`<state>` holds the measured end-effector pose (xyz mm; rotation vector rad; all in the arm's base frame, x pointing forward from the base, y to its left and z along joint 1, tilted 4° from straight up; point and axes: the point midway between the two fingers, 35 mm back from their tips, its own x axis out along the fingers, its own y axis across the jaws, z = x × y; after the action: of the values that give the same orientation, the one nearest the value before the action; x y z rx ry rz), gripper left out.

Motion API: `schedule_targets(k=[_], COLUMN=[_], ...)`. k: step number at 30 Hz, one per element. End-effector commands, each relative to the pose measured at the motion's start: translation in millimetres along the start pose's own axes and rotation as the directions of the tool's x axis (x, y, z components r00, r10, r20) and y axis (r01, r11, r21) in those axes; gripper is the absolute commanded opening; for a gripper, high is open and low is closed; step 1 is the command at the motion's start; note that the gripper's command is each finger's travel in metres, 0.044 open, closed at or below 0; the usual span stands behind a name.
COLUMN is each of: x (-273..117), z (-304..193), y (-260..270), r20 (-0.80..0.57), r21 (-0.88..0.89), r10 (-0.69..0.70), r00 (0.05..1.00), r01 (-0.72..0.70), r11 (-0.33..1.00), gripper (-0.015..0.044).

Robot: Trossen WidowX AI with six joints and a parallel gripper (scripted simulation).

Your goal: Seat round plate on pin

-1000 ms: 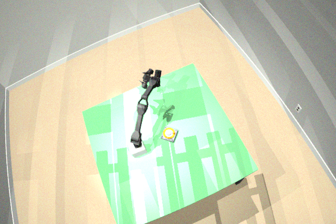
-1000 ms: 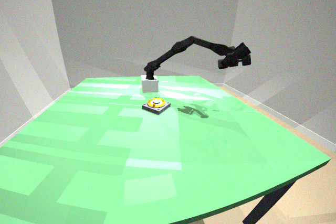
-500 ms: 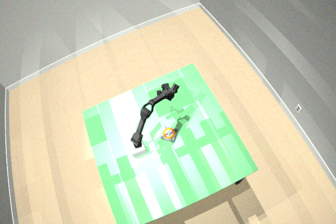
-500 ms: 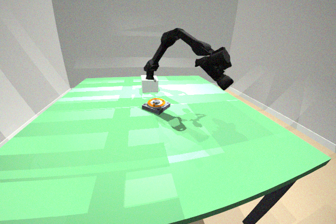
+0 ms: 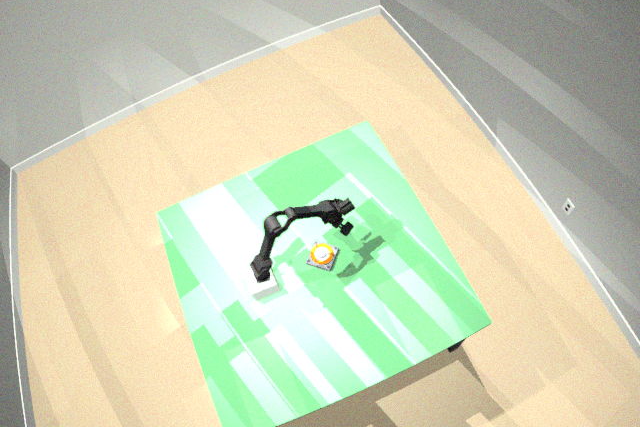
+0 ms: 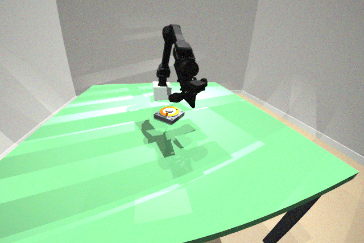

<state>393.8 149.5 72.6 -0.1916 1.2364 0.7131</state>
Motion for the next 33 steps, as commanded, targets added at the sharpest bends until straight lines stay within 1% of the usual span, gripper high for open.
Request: schedule_targets(k=[1, 3, 5, 6, 14, 22, 33], x=[-13.9, -24.1, -31.4, -32.8, -33.4, 9.5, 12.7], z=[-44.1, -84.9, -112.9, -118.1, -123.2, -135.6, -129.7], y=[-33.1, -56.0, -68.1, -70.0, -72.1, -82.7, -81.0], r20=[-0.087, -0.177, -0.24, -0.252, -0.254, -0.254, -0.253], r21=[0.179, 0.311, 0.386, 0.399, 0.4, 0.401, 0.401], r10=[-0.113, -0.185, -0.224, -0.231, -0.232, -0.231, -0.231], r00=[0.99, 0.967, 0.945, 0.94, 0.939, 0.939, 0.939], r01=[0.127, 0.234, 0.305, 0.318, 0.32, 0.32, 0.319], r11=[0.976, 0.921, 0.871, 0.86, 0.859, 0.859, 0.859], gripper=[0.0, 0.0, 0.0, 0.0, 0.0, 0.0, 0.0])
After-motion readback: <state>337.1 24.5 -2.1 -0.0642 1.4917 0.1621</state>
